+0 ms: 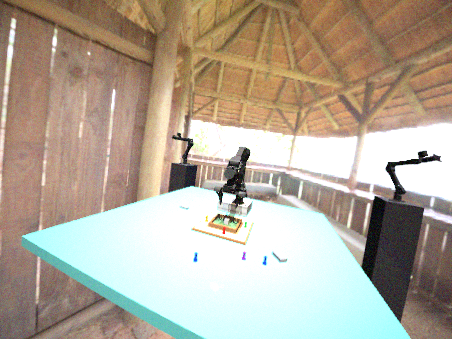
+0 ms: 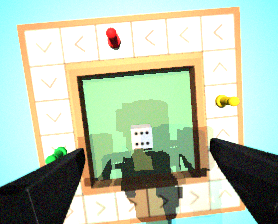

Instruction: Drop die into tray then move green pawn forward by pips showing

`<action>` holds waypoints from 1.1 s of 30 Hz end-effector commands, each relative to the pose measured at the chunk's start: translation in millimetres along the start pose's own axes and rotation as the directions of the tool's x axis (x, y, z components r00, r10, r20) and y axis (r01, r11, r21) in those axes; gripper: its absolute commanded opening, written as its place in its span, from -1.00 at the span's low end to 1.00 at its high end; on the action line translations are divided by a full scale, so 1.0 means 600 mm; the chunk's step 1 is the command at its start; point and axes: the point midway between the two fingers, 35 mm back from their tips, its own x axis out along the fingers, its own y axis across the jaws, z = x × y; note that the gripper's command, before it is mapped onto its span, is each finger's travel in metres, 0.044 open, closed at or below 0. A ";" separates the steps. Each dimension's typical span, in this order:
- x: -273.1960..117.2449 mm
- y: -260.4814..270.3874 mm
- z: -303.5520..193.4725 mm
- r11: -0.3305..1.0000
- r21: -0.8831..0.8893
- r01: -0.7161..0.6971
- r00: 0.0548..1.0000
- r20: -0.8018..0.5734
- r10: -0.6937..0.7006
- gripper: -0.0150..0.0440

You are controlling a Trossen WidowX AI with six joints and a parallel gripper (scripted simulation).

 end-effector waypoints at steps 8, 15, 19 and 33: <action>0.023 0.052 -0.004 0.980 -0.197 -0.031 0.995 -0.095 0.012 0.64; 0.055 0.181 -0.048 0.746 -0.655 -0.119 0.986 -0.164 0.013 0.19; 0.056 0.184 -0.050 0.737 -0.665 -0.121 0.986 -0.165 0.013 0.19; 0.087 0.185 -0.058 0.737 -0.665 -0.121 0.986 -0.166 0.013 0.19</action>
